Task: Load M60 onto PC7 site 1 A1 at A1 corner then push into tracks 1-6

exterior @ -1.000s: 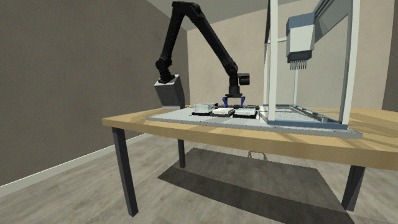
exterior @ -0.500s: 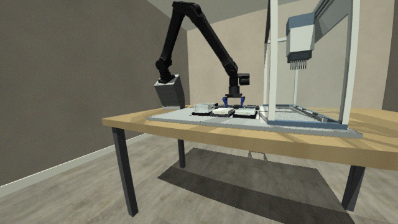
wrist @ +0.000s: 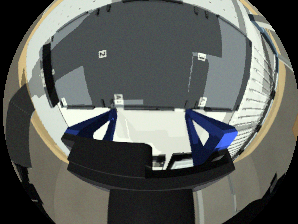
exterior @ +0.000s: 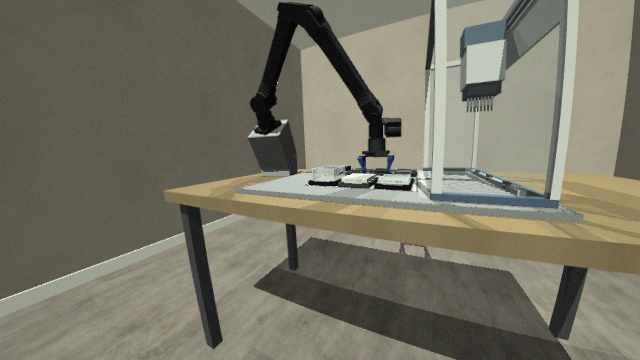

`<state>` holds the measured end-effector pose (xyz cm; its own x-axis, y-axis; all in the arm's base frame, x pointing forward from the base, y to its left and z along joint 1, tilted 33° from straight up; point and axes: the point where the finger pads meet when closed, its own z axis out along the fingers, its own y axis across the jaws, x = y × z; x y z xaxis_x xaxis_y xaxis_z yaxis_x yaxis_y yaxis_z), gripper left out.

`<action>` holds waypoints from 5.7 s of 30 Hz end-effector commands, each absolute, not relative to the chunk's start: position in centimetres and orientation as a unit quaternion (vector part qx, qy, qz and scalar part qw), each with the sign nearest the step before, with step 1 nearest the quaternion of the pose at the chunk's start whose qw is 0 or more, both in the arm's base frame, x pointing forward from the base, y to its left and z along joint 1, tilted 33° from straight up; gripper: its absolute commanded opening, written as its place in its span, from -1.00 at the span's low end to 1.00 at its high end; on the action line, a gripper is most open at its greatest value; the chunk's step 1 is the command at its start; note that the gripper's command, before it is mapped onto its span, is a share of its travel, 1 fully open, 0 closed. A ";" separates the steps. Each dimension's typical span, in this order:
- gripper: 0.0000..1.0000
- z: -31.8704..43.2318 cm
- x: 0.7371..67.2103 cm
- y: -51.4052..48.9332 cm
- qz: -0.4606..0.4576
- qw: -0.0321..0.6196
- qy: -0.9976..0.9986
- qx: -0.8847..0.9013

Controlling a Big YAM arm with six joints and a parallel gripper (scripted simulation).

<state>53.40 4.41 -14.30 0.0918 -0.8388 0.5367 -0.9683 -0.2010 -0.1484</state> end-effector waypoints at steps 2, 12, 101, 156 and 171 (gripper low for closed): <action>1.00 -14.9 54.4 7.0 0.265 0.111 -0.610 0.739; 1.00 -15.1 54.3 7.3 0.264 0.112 -0.609 0.740; 1.00 -16.4 54.1 9.6 0.264 0.111 -0.610 0.739; 1.00 -7.9 52.4 10.3 0.268 0.108 -0.617 0.732; 1.00 -2.9 51.9 13.3 0.272 0.098 -0.619 0.730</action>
<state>51.22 11.45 -5.11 0.1078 -0.8403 0.5313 -0.9650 -0.2169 -0.1472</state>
